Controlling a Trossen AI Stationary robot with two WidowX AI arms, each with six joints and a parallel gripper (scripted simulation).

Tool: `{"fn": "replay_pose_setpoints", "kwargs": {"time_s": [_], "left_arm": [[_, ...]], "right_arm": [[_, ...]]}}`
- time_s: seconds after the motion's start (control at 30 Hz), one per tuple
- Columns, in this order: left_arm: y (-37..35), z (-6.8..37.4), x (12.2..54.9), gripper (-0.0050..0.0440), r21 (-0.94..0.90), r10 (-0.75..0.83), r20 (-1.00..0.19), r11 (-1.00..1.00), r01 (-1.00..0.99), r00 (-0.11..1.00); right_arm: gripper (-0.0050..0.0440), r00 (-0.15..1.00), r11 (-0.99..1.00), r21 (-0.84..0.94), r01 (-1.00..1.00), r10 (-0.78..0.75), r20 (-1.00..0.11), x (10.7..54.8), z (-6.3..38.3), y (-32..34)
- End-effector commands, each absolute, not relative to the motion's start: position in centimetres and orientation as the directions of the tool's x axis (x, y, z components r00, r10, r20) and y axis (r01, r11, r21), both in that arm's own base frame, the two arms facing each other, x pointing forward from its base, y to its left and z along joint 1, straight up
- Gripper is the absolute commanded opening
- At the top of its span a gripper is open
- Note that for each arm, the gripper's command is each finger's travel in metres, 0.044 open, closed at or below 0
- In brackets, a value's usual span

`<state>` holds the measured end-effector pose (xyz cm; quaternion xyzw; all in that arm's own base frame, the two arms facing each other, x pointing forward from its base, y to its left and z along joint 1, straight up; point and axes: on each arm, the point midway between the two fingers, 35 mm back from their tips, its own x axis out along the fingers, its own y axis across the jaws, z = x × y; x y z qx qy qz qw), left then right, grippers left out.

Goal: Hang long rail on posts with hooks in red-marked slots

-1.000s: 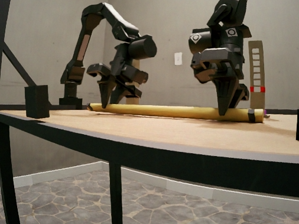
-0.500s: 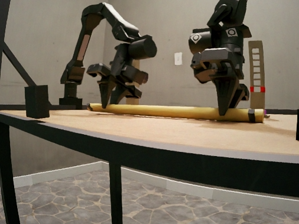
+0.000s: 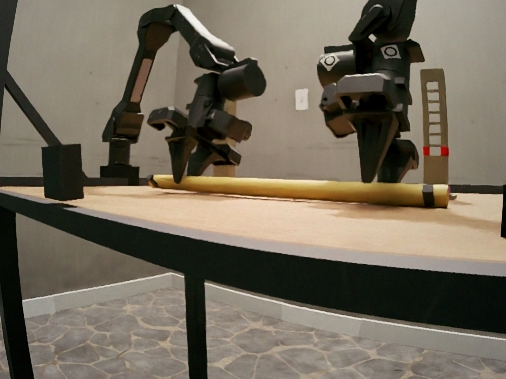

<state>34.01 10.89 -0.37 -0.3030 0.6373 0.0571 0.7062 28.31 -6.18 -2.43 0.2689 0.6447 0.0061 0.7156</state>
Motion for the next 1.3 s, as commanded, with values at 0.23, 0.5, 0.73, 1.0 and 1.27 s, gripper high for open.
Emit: {"fn": "replay_pose_setpoints", "kwargs": {"time_s": [0.23, 0.5, 0.73, 1.0, 1.27], "left_arm": [[11.0, 0.1, 34.3, -0.0050, -0.360, -0.303, -0.933, 0.812, -0.460, 0.194], [11.0, 0.1, 34.3, -0.0050, -0.360, -0.303, -0.933, 0.812, -0.460, 0.194], [11.0, 0.1, 34.3, -0.0050, -0.360, -0.303, -0.933, 0.812, -0.460, 0.194], [11.0, 0.1, 34.3, -0.0050, -0.360, -0.303, -0.933, 0.812, -0.460, 0.194], [11.0, 0.1, 34.3, -0.0050, -0.360, -0.303, -0.933, 0.812, -0.460, 0.194]], "right_arm": [[0.0440, 0.180, 0.870, 0.352, 0.345, 0.306, -0.935, 27.4, 3.8, -9.4], [0.0320, 0.127, 0.880, 0.311, 0.360, 0.284, -0.950, 27.5, 3.2, -8.9], [0.0225, -0.021, 0.928, 0.033, 0.370, 0.044, -0.999, 28.4, 1.8, -6.2], [0.0225, -0.078, 0.900, -0.218, 0.379, -0.204, -0.976, 29.0, 1.1, -4.4], [0.0225, -0.082, 0.879, -0.282, 0.385, -0.272, -0.959, 29.2, 0.9, -4.0]]}}
